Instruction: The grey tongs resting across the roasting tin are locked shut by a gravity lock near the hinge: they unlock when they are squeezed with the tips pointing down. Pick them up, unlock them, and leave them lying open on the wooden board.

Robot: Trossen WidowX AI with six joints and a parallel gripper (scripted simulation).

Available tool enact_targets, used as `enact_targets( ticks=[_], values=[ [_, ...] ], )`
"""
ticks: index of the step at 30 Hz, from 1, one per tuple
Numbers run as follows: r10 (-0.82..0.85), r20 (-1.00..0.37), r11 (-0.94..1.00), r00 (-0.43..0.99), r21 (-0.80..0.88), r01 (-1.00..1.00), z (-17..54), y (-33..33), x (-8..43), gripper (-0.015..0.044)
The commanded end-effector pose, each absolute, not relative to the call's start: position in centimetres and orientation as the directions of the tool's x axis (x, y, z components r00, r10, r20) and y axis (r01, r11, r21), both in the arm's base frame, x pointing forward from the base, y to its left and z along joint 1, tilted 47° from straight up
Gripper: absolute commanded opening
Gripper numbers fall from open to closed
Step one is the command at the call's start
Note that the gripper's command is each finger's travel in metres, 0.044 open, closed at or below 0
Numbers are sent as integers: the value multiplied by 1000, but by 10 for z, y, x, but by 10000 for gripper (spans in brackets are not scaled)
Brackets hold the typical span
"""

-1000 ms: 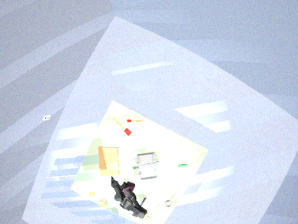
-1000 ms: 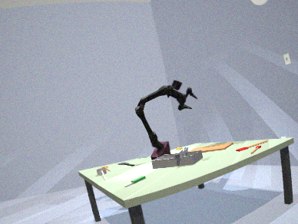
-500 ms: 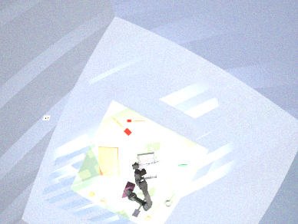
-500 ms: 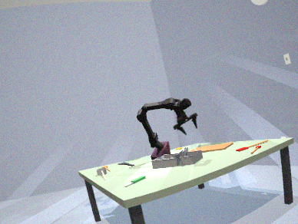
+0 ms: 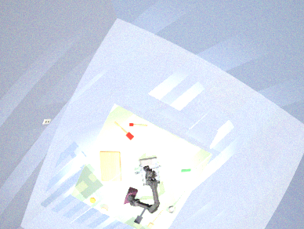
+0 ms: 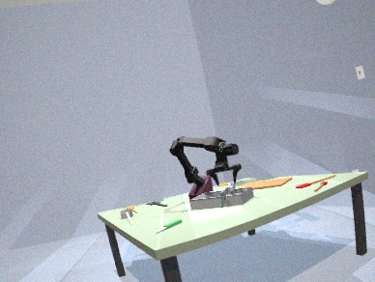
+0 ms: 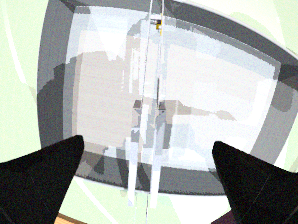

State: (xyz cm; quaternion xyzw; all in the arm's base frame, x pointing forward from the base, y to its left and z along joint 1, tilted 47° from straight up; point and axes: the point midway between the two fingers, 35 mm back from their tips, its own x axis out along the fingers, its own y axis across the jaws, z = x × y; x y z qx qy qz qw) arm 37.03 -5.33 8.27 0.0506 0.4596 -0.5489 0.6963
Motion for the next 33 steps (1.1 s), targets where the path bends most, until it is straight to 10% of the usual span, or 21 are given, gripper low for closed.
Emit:
enact_targets(
  ticks=[1, 33],
  values=[
    [-723, -691, 395, -26, -444, 804, 82, -52, 366, 440],
    [-723, -691, 396, -26, -444, 804, 53, -82, 367, 440]
  ],
)
